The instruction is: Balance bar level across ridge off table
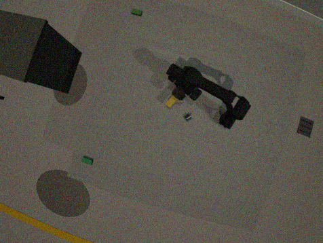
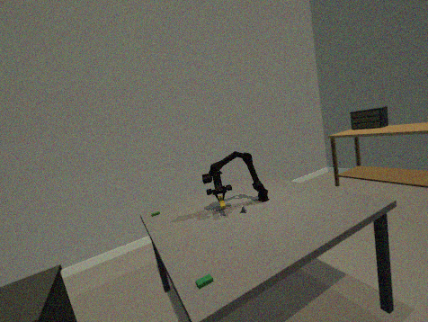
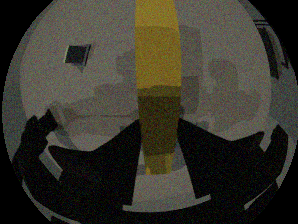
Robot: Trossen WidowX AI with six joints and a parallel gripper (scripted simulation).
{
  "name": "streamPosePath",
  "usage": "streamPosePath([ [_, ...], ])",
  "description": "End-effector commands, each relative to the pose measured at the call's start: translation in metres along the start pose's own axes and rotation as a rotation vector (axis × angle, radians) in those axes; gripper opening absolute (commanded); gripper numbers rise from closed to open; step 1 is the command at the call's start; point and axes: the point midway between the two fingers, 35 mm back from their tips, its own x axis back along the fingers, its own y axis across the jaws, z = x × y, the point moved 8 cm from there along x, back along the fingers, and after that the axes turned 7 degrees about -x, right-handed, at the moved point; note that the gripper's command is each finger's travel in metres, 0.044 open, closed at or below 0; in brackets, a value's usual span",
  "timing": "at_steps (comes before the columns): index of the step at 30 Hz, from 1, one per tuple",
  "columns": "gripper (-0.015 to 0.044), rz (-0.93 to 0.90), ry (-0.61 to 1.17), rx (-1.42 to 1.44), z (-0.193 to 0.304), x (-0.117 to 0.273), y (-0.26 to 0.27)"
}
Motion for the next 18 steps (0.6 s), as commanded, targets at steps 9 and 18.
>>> streamPosePath([
  [9, 0.0, 0.004, 0.003, 0.076, -0.005, 0.022, 0.01],
  [18, 0.0, 0.002, 0.002, 0.35, -0.025, 0.025, 0.039],
])
